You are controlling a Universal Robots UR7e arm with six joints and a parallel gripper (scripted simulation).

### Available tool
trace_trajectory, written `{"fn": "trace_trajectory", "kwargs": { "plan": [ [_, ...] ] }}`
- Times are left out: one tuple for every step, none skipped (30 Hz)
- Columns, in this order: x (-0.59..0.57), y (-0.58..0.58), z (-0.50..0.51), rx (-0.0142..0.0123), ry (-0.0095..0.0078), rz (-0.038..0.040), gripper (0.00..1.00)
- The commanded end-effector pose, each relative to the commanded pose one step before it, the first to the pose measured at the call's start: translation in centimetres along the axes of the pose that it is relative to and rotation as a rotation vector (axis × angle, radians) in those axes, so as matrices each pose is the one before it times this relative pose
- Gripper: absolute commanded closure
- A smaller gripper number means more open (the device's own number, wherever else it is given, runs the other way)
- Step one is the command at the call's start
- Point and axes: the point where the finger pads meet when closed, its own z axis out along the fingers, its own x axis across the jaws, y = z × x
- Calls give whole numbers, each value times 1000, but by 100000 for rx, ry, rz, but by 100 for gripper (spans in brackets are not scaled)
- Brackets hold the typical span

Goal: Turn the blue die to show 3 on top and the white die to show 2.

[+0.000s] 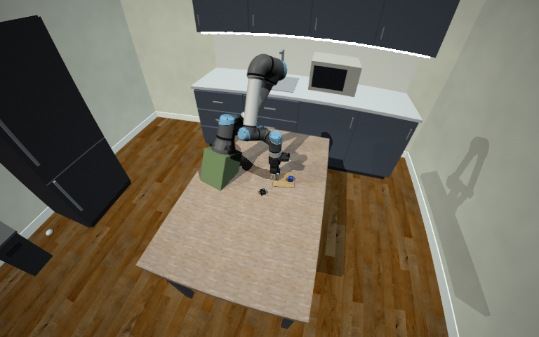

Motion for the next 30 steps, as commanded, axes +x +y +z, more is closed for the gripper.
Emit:
{"fn": "trace_trajectory", "kwargs": {
  "plan": [
    [4, -122, 11, 98, 17, -125, 13],
    [0, 0, -1, 0, 0, 0, 13],
    [0, 0, -5, 0, 0, 0, 13],
    [0, 0, -12, 0, 0, 0, 13],
    [0, 0, -22, 0, 0, 0, 13],
    [0, 0, -35, 0, 0, 0, 13],
    [0, 0, -50, 0, 0, 0, 13],
    [0, 0, 0, 0, 0, 0, 13],
    [0, 0, 0, 0, 0, 0, 13],
    [0, 0, -66, 0, 0, 0, 13],
    [0, 0, -84, 0, 0, 0, 13],
    [0, 0, -103, 0, 0, 0, 13],
    [-1, 1, -122, 0, 0, 0, 13],
    [1, -1, -142, 0, 0, 0, 13],
    [0, 0, -162, 0, 0, 0, 13],
    [-1, 1, -181, 0, 0, 0, 13],
    [1, -1, -201, 0, 0, 0, 13],
    [0, 0, -219, 0, 0, 0, 13],
    [0, 0, -237, 0, 0, 0, 13],
    [0, 0, -254, 0, 0, 0, 13],
    [0, 0, -269, 0, 0, 0, 13],
    [-1, 1, -283, 0, 0, 0, 13],
    [1, -1, -297, 0, 0, 0, 13],
    [-1, 1, -307, 0, 0, 0, 13],
    [0, 0, 0, 0, 0, 0, 13],
    [0, 0, 0, 0, 0, 0, 13],
    [0, -1, -318, 0, 0, 0, 13],
    [0, 0, -326, 0, 0, 0, 13],
    [-1, 1, -331, 0, 0, 0, 13],
    [1, -1, -336, 0, 0, 0, 13]
  ]
}}
